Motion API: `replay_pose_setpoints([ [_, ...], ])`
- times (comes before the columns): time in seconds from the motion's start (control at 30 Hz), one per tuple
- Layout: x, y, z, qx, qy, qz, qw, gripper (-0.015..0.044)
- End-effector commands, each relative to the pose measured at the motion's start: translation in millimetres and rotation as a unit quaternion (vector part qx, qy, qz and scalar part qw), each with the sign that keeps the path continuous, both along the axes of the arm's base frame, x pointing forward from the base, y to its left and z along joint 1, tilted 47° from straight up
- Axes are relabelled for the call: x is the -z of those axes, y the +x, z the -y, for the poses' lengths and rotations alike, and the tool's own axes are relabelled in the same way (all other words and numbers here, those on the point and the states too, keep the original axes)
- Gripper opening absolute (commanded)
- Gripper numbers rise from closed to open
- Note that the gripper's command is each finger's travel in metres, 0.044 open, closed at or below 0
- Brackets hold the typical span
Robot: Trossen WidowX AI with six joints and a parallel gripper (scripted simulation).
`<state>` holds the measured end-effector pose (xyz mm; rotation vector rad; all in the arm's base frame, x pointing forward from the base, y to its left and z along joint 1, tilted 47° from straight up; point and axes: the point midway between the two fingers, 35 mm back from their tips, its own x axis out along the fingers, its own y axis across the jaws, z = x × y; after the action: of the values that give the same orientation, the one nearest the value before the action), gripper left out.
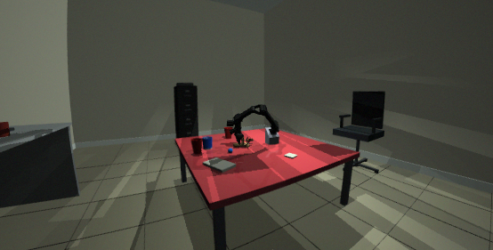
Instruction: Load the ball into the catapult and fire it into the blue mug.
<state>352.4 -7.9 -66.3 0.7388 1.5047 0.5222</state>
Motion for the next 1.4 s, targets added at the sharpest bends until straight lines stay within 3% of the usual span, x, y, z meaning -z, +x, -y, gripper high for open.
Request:
replay_pose_setpoints([
  [0.0,-0.2,-0.1,-0.1,-0.001,0.0,0.0,1.0,0.0177],
  [0.23,-0.2,-0.1,-0.1,-0.001,0.0,0.0,1.0,0.0111],
  [0.4,-32.9,-0.8,34.1,0.0,0.0,0.0,1.0,0.0],
  [1.37,-6.2,1.8,5.7,0.0,0.001,-0.001,1.0,0.0],
])
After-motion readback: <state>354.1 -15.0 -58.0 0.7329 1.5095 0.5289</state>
